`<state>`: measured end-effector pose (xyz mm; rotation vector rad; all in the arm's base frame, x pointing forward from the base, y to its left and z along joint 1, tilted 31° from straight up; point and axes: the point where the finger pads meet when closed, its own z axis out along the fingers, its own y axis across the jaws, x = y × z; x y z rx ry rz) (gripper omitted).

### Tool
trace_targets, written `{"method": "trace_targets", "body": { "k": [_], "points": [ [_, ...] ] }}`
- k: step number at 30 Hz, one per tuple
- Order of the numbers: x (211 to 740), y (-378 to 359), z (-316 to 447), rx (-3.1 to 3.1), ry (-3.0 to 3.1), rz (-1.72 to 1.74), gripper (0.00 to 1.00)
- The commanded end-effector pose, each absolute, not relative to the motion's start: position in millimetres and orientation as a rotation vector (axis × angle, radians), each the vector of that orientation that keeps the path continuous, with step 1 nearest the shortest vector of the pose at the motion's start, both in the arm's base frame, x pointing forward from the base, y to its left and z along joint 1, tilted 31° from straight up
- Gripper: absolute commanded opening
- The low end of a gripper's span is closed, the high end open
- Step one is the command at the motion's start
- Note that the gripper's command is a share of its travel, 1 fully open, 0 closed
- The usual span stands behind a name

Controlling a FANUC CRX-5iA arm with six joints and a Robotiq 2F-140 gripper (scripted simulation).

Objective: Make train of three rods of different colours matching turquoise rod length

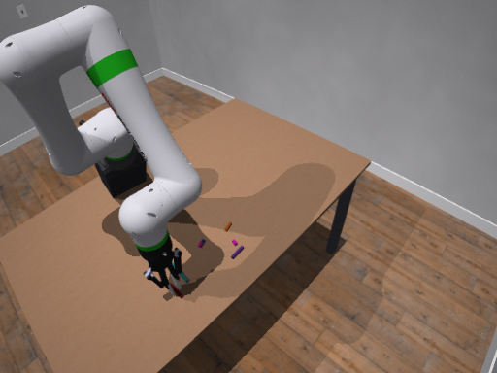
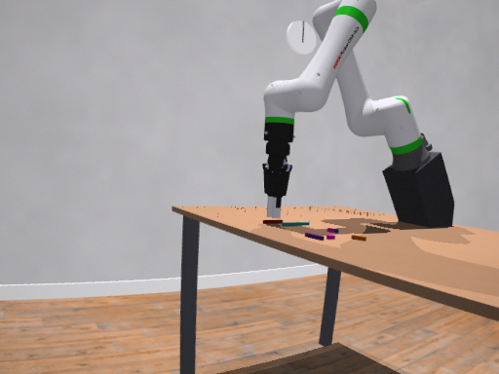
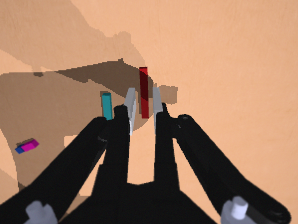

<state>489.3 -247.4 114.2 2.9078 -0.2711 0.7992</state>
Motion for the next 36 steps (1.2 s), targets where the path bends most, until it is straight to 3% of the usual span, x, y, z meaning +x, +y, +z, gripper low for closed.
{"method": "trace_targets", "body": {
  "k": [1, 36],
  "points": [
    [489.4, -247.5, 114.4, 2.907, -0.271, 0.800, 0.15],
    [492.0, -248.3, 109.7, 2.907, -0.271, 0.800, 0.15]
  ]
}}
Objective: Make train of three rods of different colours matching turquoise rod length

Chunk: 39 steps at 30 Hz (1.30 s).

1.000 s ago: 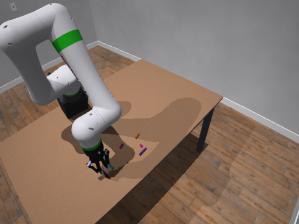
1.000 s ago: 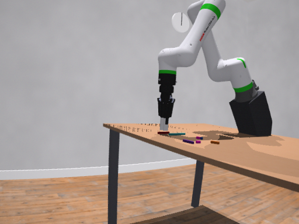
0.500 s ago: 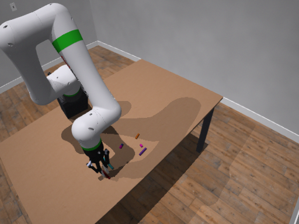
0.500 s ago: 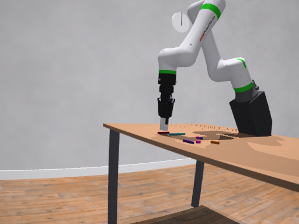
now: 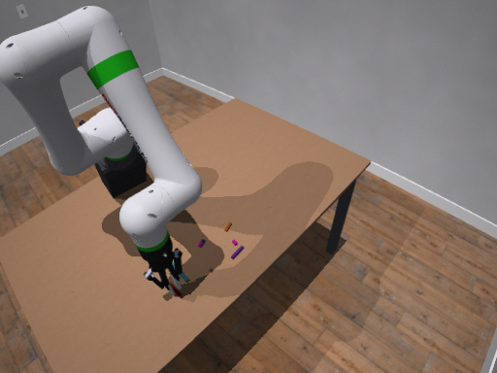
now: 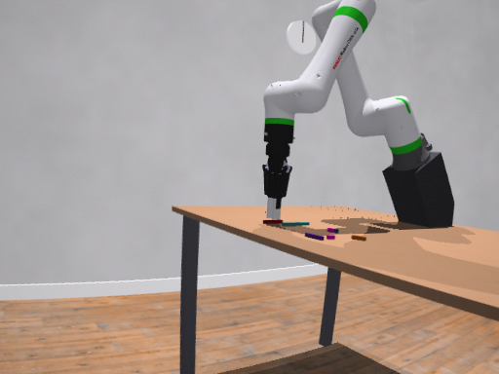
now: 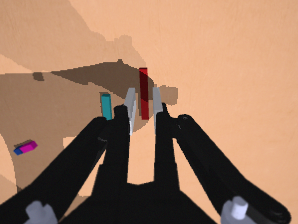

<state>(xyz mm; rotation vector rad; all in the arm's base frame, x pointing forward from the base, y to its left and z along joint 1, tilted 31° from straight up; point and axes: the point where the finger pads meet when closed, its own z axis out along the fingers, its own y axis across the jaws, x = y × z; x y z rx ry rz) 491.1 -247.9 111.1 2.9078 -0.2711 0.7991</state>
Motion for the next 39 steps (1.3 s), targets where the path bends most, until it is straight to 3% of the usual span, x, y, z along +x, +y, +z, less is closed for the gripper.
{"method": "trace_targets", "body": {
  "k": [1, 39],
  "points": [
    [492.5, -248.5, 108.9, 2.907, -0.271, 0.800, 0.15],
    [497.7, -250.1, 99.9, 2.907, -0.271, 0.800, 0.15]
  ]
}}
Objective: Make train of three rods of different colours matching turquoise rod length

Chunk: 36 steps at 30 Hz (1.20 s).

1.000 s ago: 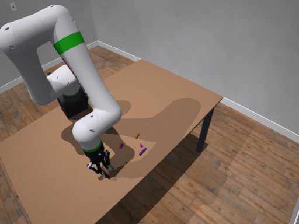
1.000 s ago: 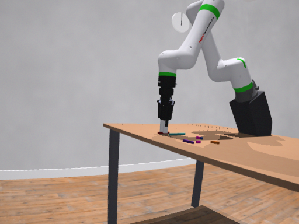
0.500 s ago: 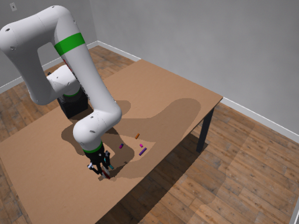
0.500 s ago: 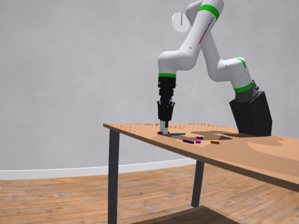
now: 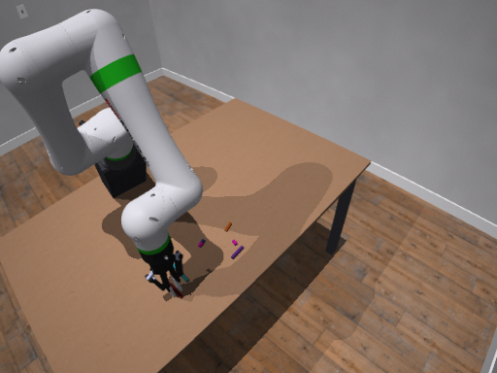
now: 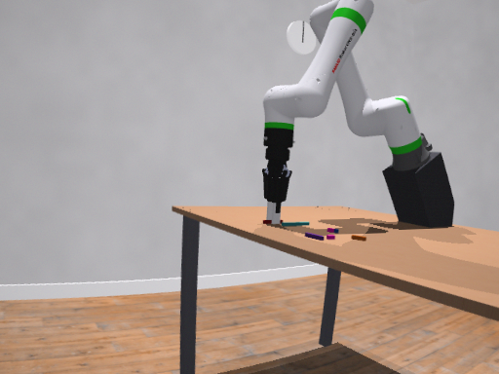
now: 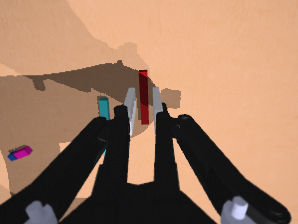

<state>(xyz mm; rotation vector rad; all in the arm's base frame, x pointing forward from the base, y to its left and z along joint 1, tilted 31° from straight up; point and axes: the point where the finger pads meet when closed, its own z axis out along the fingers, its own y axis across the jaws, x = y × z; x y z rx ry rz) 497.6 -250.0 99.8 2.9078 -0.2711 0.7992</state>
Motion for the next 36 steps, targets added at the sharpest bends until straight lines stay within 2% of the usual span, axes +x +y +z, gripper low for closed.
{"method": "trace_targets", "body": {
  "k": [1, 15, 16, 36],
  "points": [
    [497.7, -250.1, 99.9, 2.907, -0.271, 0.800, 0.15],
    [497.7, -250.1, 99.9, 2.907, -0.271, 0.800, 0.15],
    [497.7, -250.1, 99.9, 2.907, -0.271, 0.800, 0.03],
    [497.7, -250.1, 99.9, 2.907, -0.271, 0.800, 0.03]
  ]
}}
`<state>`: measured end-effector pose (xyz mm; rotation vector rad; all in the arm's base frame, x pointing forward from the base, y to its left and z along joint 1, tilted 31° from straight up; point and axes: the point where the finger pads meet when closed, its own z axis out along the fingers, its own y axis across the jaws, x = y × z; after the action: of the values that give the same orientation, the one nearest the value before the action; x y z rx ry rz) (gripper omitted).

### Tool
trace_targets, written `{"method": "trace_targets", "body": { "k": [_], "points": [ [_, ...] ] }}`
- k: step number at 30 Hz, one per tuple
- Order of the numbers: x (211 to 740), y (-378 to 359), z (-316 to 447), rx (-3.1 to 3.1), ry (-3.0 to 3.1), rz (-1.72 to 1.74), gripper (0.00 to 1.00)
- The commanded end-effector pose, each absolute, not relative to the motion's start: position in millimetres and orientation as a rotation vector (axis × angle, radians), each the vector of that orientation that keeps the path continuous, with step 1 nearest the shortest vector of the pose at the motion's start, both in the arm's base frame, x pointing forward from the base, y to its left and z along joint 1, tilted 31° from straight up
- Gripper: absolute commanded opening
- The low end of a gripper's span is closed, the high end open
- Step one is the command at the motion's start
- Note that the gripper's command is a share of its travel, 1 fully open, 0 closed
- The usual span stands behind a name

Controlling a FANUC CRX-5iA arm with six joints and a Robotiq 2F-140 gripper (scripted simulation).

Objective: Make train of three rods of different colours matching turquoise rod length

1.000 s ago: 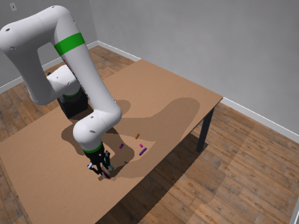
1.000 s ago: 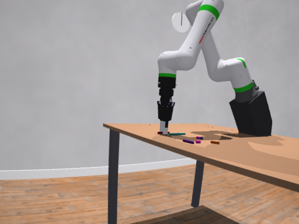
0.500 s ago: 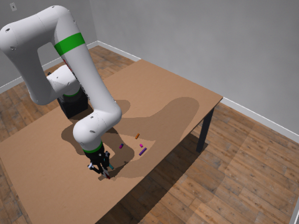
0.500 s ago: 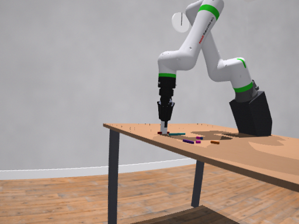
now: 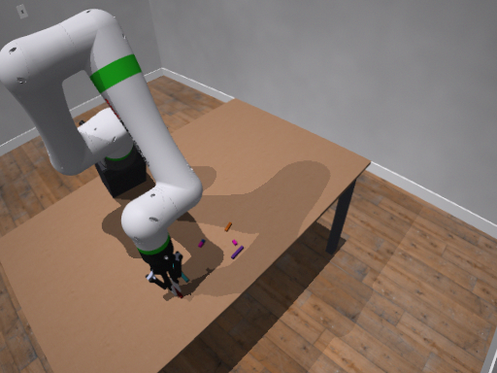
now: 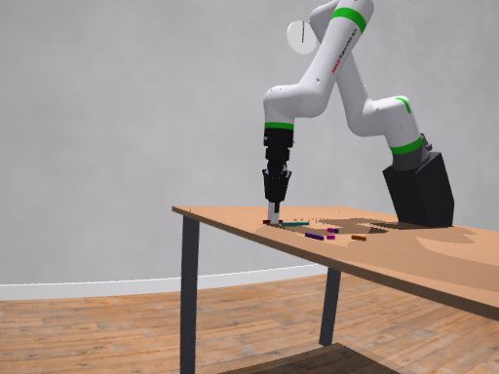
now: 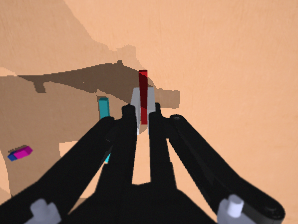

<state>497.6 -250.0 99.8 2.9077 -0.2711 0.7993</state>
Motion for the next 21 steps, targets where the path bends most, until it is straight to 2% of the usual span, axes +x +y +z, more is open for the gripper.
{"method": "trace_targets", "body": {
  "k": [1, 21],
  "points": [
    [497.7, -250.1, 99.9, 2.907, -0.271, 0.800, 0.03],
    [488.0, -247.0, 116.6, 2.907, -0.271, 0.800, 0.03]
  ]
}}
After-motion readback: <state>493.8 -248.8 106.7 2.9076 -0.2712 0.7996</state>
